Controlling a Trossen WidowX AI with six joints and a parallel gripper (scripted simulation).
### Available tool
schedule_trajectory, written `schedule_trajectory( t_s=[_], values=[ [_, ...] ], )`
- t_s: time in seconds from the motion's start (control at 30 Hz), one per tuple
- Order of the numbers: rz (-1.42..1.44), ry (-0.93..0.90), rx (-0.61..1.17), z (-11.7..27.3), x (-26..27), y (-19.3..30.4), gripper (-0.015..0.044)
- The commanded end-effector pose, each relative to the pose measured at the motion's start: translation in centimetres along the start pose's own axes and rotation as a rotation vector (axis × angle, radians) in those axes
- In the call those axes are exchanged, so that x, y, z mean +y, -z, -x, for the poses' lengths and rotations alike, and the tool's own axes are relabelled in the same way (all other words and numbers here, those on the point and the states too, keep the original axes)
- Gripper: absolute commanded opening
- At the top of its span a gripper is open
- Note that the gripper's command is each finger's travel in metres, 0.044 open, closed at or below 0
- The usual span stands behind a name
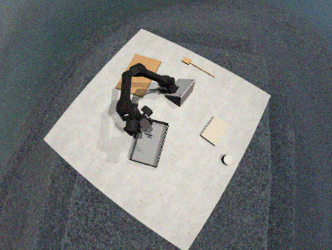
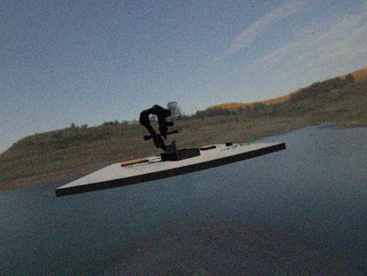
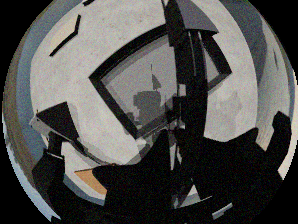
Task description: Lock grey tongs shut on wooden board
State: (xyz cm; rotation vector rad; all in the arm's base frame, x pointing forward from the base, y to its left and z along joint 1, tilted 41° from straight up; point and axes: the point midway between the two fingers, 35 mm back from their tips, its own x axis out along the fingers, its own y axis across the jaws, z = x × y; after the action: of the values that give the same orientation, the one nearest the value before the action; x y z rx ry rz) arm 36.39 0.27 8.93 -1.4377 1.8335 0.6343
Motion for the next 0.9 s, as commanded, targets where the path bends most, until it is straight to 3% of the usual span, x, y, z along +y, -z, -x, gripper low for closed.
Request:
schedule_trajectory(
  t_s=[0.0, 0.87],
  values=[
    [-0.016, 0.005, 0.0, 0.3, 0.1, 3.1, -0.015],
    [-0.186, 0.008, 0.021, 0.5, 5.3, 19.8, -0.015]
  ],
)
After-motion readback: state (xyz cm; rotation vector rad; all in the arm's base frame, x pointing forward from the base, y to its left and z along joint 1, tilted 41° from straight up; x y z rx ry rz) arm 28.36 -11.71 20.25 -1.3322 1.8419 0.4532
